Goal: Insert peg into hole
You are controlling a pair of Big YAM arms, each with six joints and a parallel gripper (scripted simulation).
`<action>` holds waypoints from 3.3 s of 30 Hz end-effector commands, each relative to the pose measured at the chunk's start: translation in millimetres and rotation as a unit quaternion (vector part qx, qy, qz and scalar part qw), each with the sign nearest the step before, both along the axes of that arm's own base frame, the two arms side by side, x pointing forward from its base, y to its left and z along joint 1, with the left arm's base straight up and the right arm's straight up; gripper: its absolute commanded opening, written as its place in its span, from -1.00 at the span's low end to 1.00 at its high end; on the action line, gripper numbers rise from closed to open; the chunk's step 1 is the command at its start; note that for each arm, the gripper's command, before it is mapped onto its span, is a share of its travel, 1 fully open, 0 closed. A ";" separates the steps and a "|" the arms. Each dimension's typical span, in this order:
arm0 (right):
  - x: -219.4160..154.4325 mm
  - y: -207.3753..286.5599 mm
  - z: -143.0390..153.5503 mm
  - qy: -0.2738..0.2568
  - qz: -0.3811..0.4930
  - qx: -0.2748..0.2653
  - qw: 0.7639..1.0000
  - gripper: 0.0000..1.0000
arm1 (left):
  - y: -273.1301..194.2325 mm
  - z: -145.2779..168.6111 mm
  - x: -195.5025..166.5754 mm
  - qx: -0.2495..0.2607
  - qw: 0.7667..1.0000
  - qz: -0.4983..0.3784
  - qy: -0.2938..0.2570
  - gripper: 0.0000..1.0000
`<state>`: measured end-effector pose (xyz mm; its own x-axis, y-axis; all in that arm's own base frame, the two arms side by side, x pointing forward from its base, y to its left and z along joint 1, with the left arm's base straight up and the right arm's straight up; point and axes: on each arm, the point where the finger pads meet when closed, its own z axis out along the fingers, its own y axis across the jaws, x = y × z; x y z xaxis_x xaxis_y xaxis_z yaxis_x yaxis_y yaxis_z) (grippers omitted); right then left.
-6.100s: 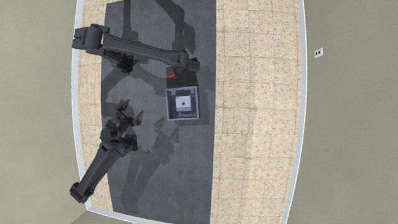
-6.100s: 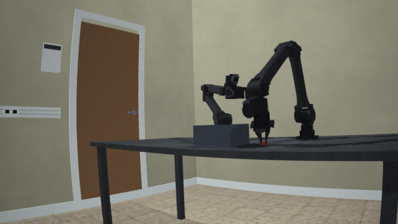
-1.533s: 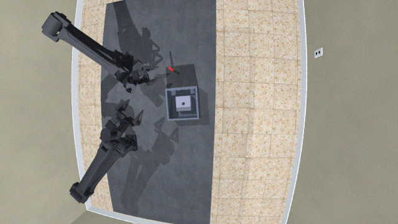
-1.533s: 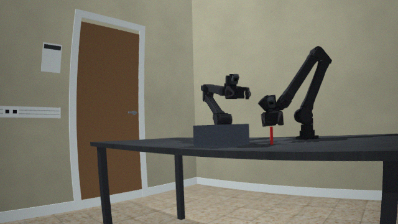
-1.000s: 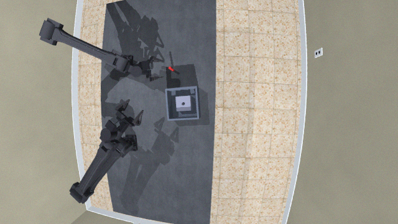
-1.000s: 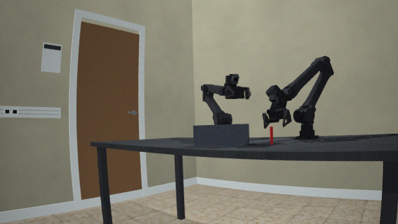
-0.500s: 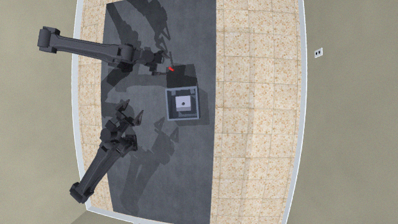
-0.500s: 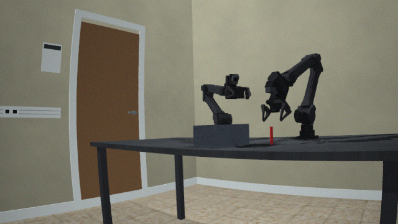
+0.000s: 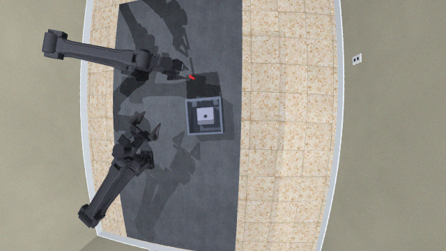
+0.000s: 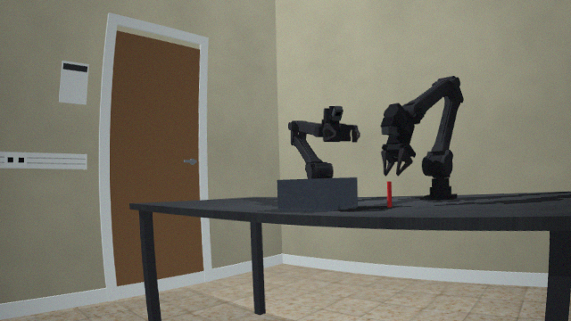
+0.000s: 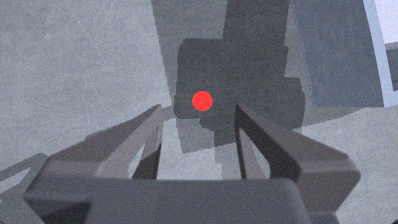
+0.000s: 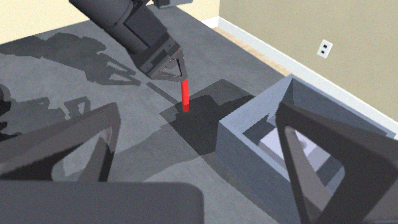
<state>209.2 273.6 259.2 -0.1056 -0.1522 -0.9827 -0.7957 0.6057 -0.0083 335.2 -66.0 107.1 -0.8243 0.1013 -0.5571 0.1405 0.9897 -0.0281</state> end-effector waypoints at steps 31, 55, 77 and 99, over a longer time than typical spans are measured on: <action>2.8 3.9 17.8 -0.007 -0.001 0.016 1.000 1.00 | -1.5 -31.9 13.9 0.008 0.976 0.182 0.123 -0.34; 2.8 3.9 17.8 -0.007 -0.001 0.016 1.000 1.00 | -8.2 1.6 31.3 -0.002 0.979 0.175 0.099 -0.85; 40.7 -76.2 121.9 0.055 -0.126 -0.050 0.989 1.00 | -126.8 116.4 156.5 -0.045 0.982 0.181 0.040 -0.85; 32.7 -120.7 164.5 0.077 -0.177 -0.065 0.979 1.00 | -222.5 62.7 104.6 0.001 0.977 0.182 0.114 -0.85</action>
<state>241.4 157.0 385.5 -0.3701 -0.2408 -0.8972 -0.5439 0.8392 -0.0008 422.3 -286.1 151.8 -0.9270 -0.1828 -0.3274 -0.2003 0.9795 0.0200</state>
